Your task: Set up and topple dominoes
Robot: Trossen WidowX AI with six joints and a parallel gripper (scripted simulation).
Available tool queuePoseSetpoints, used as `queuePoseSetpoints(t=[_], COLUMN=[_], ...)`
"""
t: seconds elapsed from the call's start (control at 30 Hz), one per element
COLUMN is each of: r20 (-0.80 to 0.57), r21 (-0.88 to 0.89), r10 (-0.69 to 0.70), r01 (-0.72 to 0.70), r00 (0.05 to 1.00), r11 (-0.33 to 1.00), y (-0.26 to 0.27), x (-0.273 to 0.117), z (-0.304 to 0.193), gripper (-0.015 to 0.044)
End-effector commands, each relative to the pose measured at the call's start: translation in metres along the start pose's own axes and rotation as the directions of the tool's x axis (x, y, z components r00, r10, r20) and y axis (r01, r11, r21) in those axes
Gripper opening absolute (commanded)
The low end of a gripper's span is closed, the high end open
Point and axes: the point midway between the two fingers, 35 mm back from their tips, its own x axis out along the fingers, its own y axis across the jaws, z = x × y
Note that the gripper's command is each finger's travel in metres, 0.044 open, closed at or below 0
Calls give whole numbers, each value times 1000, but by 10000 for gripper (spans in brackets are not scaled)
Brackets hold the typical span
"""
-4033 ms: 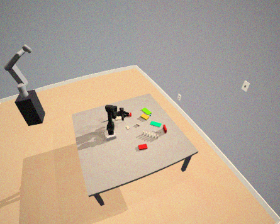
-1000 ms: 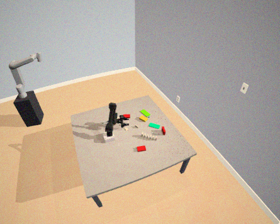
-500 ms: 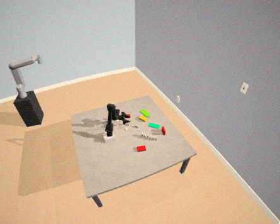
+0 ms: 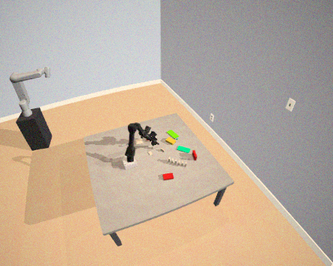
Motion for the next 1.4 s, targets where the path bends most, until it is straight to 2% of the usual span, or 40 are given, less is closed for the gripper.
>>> queuePoseSetpoints(t=[0.0, 0.2, 0.47, 0.93, 1.17, 1.37], r20=[-446, -630, -752, -755, -755, -755], r21=[143, 205, 231, 231, 231, 231], r10=[105, 128, 132, 132, 132, 132], r01=[-45, 6, 71, 73, 73, 73], r00=[889, 766, 646, 642, 642, 642], r11=[989, 979, 971, 970, 970, 970], y=[-19, -39, -55, -55, -48, -47], x=[-21, -51, -80, -80, -43, -39], z=[27, 28, 25, 24, -20, -25], gripper=[440, 440, 440, 440, 440, 440])
